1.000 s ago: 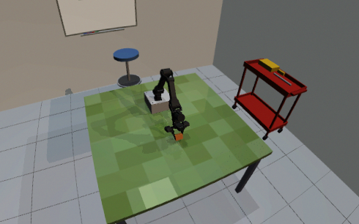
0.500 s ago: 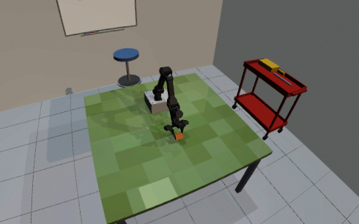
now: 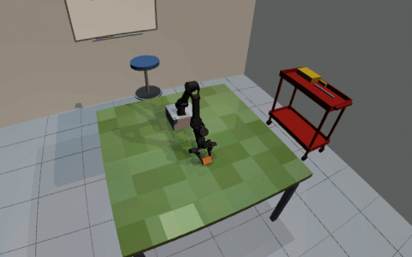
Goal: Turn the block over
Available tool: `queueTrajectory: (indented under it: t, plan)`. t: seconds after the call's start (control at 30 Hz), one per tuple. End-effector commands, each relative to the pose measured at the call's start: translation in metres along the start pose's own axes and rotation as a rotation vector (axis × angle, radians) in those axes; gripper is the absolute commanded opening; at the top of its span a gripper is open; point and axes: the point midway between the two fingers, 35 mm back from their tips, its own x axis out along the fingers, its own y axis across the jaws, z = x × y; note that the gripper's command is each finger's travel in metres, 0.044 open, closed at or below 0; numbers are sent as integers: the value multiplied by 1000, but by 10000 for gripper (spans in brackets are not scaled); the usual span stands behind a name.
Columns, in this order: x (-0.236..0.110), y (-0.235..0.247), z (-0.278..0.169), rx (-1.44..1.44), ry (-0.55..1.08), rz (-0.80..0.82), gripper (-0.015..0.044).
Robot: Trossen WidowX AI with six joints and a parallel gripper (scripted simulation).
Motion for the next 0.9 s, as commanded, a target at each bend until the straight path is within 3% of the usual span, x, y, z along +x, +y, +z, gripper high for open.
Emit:
queueTrajectory:
  t: [0.0,0.63,0.87]
  plan:
    - [4,-1,-8,4,-53,-4,0]
    - [-6,0,-21,8,-334,-2,0]
    - [-10,0,-20,8,-365,-2,0]
